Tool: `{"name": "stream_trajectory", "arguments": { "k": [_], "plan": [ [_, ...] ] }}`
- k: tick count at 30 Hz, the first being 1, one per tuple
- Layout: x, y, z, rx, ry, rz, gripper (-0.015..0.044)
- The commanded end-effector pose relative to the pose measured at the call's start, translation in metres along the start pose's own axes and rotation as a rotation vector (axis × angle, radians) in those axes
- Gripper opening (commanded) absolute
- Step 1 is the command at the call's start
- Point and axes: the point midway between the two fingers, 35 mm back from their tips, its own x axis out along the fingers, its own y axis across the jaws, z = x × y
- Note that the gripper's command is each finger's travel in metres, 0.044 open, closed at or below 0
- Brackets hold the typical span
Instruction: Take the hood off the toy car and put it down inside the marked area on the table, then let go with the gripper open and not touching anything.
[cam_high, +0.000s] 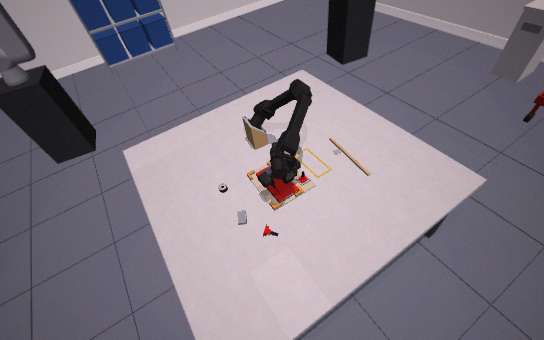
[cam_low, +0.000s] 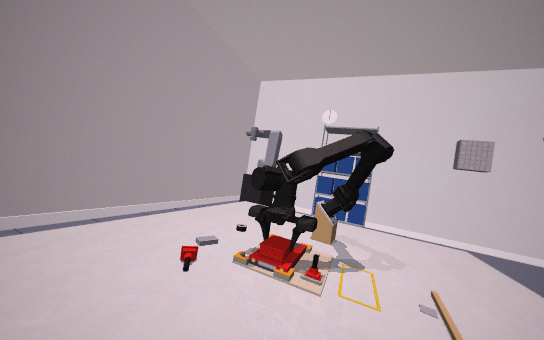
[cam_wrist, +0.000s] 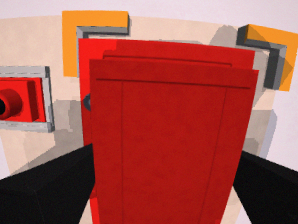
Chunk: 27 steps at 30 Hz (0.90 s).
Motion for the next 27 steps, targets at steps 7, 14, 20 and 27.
{"name": "stream_trajectory", "arguments": {
  "k": [7,14,20,27],
  "plan": [
    [-0.010,-0.001,0.001,-0.002,-0.005,-0.004,0.0000],
    [-0.014,-0.001,0.001,-0.002,-0.005,-0.004,0.0000],
    [-0.018,-0.001,0.001,-0.002,-0.004,-0.004,0.0000],
    [-0.030,-0.001,0.001,-0.002,-0.004,-0.005,0.0000]
  ]
}}
